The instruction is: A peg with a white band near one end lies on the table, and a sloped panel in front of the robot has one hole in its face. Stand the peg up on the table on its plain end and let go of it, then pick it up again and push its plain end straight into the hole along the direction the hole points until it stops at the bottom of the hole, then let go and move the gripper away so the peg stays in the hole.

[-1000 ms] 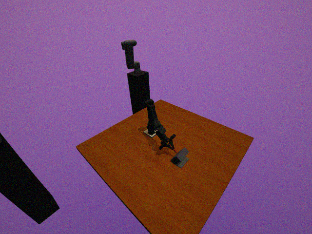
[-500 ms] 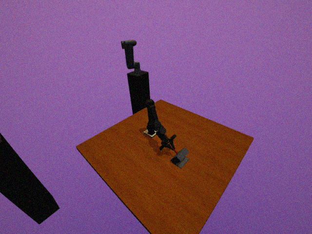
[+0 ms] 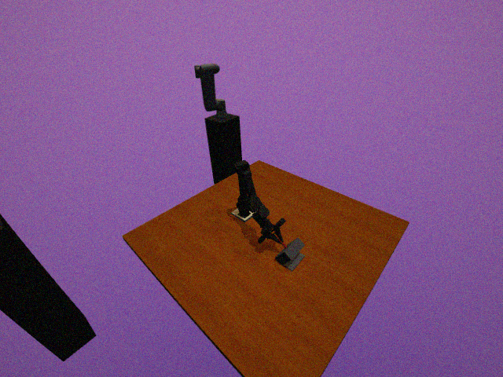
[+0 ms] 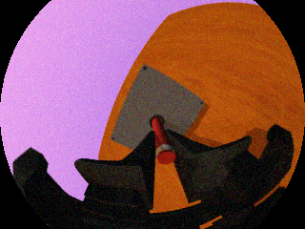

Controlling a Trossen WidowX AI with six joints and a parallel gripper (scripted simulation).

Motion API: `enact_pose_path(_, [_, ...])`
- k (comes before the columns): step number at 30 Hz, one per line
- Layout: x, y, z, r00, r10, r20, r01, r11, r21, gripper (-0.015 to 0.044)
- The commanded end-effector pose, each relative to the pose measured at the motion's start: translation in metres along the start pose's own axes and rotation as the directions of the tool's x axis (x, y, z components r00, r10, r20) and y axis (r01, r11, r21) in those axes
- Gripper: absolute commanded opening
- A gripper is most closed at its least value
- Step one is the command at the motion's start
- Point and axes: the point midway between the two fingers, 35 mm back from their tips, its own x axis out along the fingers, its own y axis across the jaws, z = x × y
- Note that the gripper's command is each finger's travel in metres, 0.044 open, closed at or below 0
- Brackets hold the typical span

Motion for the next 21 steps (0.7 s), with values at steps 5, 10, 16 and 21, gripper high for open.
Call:
enact_pose_path(5, [0.006,0.000,0.001,1.000,0.000,0.006,0.000,1.000,0.003,0.0000])
enact_pose_path(10, [0.009,0.000,0.001,1.000,0.000,0.006,0.000,1.000,0.003,0.0000])
enact_pose_path(16, [0.013,0.000,0.001,1.000,0.000,0.006,0.000,1.000,0.003,0.0000])
enact_pose_path(21, [0.016,0.000,0.002,1.000,0.000,0.006,0.000,1.000,0.003,0.0000])
